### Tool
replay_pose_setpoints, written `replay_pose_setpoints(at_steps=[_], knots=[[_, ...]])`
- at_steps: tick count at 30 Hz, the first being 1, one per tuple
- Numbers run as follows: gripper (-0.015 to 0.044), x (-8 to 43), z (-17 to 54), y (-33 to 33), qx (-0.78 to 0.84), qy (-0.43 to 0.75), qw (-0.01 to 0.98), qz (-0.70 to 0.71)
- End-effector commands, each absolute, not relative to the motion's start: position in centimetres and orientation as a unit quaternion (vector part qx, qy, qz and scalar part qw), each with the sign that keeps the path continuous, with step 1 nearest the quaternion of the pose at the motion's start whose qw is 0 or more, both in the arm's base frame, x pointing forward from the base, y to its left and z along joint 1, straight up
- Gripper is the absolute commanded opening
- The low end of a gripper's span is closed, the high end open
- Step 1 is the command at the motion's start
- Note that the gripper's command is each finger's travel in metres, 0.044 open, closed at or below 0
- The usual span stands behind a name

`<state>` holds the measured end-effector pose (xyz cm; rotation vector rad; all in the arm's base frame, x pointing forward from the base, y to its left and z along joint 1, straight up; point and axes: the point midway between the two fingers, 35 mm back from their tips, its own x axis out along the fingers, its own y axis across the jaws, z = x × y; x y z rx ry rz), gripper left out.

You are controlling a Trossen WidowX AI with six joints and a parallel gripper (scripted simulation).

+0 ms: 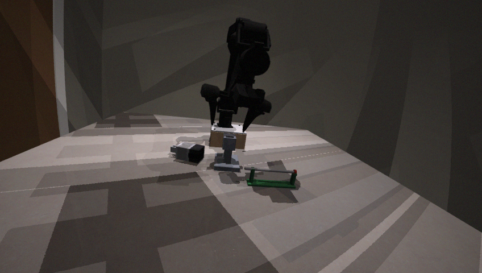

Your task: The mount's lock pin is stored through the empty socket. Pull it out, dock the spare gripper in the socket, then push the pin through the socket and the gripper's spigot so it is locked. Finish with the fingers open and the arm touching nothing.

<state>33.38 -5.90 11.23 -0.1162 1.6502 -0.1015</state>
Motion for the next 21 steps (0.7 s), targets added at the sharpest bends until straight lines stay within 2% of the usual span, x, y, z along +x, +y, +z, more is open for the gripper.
replay_pose_setpoints(at_steps=[1, 21], knots=[[0.044, 28.4, 11.0, -11.4, 0.196, 0.607, 0.646, -0.419], [0.044, 21.3, 9.8, -16.0, 0.427, 0.265, 0.47, -0.726]])
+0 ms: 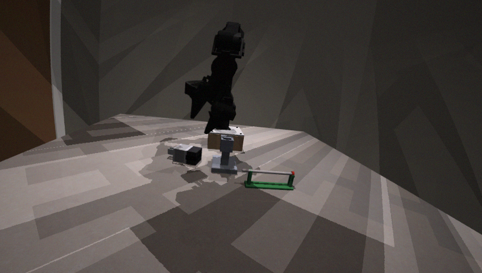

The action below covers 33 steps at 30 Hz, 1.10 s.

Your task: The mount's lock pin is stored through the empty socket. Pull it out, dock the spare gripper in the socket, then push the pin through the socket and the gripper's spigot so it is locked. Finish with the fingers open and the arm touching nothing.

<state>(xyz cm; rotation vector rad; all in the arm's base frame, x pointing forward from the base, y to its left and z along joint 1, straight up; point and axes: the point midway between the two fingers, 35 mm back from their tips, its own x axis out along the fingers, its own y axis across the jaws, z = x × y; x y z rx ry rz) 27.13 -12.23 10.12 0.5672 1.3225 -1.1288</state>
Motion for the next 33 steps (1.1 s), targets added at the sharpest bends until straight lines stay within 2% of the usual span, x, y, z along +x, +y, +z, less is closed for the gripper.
replay_pose_setpoints(at_steps=[1, 24, 33], knots=[[0.044, 21.3, 9.8, -16.1, 0.429, 0.261, 0.468, -0.727], [0.044, 21.4, 9.6, -15.9, 0.429, 0.261, 0.468, -0.727], [0.044, 21.7, 3.9, -16.0, 0.428, 0.261, 0.468, -0.728]])
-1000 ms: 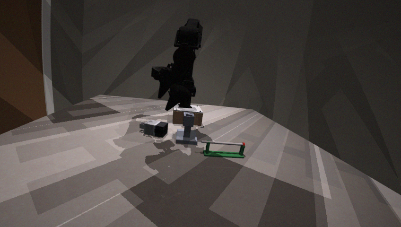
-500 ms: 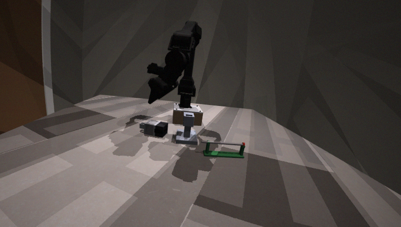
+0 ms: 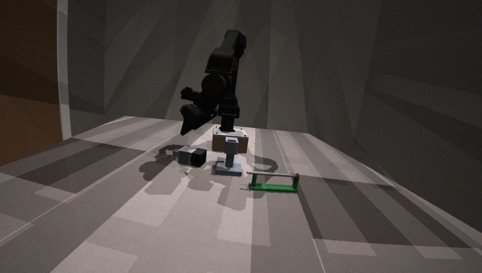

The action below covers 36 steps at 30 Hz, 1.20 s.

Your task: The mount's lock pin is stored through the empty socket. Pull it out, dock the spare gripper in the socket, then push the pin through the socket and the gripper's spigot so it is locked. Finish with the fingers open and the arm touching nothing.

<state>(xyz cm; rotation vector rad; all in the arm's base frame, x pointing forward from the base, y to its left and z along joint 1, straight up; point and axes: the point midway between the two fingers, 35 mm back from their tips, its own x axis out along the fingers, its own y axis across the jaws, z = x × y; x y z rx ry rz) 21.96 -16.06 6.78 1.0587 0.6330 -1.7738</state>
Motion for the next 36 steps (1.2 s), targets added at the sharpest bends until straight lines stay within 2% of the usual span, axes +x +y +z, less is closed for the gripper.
replay_pose_setpoints(at_steps=[1, 36], knots=[[0.044, 21.7, 3.3, -16.0, 0.427, 0.261, 0.468, -0.728], [0.044, 21.7, -2.2, -15.8, 0.427, 0.262, 0.467, -0.728]])
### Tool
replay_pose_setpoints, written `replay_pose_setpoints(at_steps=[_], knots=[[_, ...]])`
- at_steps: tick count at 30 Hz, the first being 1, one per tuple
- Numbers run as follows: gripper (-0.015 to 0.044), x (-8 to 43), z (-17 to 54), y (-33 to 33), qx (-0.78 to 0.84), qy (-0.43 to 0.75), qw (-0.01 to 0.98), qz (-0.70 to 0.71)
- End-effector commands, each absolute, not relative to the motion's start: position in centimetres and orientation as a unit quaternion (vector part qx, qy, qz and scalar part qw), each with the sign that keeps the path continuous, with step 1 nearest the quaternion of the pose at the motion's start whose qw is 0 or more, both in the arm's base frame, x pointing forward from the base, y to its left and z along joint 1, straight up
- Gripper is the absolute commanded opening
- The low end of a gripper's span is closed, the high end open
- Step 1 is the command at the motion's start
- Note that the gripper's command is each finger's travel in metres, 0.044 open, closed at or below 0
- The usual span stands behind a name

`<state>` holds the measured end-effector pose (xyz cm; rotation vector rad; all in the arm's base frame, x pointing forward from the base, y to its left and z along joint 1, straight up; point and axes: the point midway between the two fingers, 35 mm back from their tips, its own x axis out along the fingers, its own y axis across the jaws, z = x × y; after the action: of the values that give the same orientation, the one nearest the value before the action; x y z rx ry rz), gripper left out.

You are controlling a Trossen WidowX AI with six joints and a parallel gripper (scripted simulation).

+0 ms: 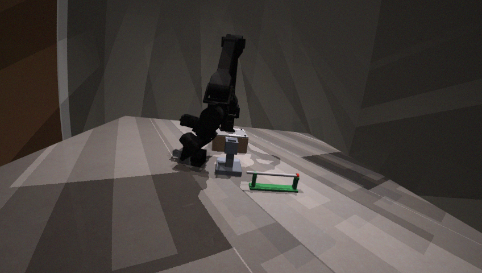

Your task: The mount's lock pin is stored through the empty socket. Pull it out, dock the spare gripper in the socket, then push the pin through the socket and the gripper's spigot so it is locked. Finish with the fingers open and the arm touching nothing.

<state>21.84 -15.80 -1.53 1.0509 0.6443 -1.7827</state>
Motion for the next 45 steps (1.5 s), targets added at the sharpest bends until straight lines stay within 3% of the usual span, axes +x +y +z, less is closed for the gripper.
replay_pose_setpoints(at_steps=[1, 9, 17, 23, 30, 45], knots=[[0.044, 21.7, -2.4, -15.8, 0.427, 0.262, 0.467, -0.728], [0.044, 21.7, -3.1, -15.7, 0.427, 0.262, 0.467, -0.728], [0.023, 21.7, -3.1, -15.7, 0.427, 0.262, 0.467, -0.728], [0.019, 21.6, -3.1, -15.7, 0.427, 0.262, 0.467, -0.728], [0.0006, 21.9, -1.5, -15.8, 0.427, 0.262, 0.467, -0.728], [0.0, 21.9, 6.1, -15.8, 0.427, 0.261, 0.468, -0.728]])
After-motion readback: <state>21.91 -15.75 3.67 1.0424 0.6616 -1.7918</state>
